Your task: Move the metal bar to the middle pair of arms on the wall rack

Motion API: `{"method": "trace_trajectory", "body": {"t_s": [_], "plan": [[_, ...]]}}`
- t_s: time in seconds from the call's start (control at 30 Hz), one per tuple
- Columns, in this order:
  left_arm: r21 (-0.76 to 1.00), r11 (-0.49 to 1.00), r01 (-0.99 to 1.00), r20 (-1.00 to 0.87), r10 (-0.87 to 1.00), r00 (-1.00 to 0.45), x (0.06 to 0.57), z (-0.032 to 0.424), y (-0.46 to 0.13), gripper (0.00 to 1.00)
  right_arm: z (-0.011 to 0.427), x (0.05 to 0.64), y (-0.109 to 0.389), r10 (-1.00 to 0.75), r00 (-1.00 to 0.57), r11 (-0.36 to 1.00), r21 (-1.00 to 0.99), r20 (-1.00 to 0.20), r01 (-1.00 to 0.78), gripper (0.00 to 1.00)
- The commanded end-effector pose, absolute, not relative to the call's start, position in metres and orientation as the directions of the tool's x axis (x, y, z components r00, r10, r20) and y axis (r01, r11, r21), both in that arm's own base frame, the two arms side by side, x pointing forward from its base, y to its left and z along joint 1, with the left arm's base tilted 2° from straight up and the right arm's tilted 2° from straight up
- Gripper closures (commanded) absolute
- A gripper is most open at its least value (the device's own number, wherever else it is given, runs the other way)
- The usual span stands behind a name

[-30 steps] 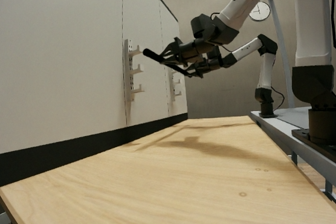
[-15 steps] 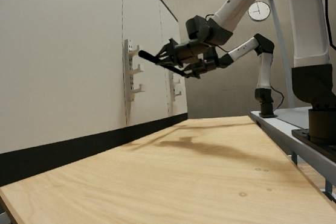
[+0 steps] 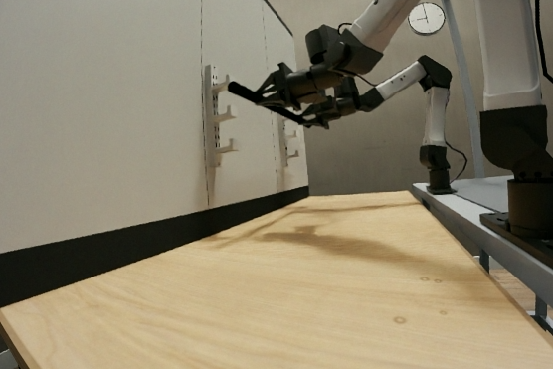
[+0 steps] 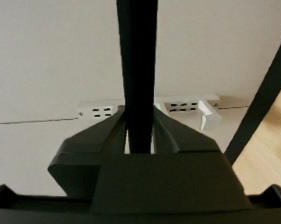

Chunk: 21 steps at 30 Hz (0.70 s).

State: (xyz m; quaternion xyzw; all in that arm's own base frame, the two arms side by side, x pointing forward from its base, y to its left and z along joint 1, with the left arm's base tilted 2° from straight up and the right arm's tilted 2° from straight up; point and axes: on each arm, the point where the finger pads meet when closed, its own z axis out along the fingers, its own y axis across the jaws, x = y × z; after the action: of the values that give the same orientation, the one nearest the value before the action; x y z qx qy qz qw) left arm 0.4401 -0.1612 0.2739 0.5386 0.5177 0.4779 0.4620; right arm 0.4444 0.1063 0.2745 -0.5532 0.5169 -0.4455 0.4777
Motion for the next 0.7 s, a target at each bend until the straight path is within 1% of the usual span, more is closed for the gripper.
{"method": "trace_trajectory", "body": {"t_s": [0.0,0.67], "plan": [[1.0,-0.029,0.012,0.029,1.0,-0.011,0.4505,0.3127,-0.1564,1.0,0.3125,0.4558,0.1006,-0.999,0.051,0.004,-0.999,-0.006,-0.041,1.0],[1.0,-0.029,0.012,0.029,1.0,-0.011,0.4578,0.3127,-0.1561,1.0,0.312,0.4633,0.1013,-0.999,0.051,0.004,-0.999,-0.006,-0.041,1.0]]}}
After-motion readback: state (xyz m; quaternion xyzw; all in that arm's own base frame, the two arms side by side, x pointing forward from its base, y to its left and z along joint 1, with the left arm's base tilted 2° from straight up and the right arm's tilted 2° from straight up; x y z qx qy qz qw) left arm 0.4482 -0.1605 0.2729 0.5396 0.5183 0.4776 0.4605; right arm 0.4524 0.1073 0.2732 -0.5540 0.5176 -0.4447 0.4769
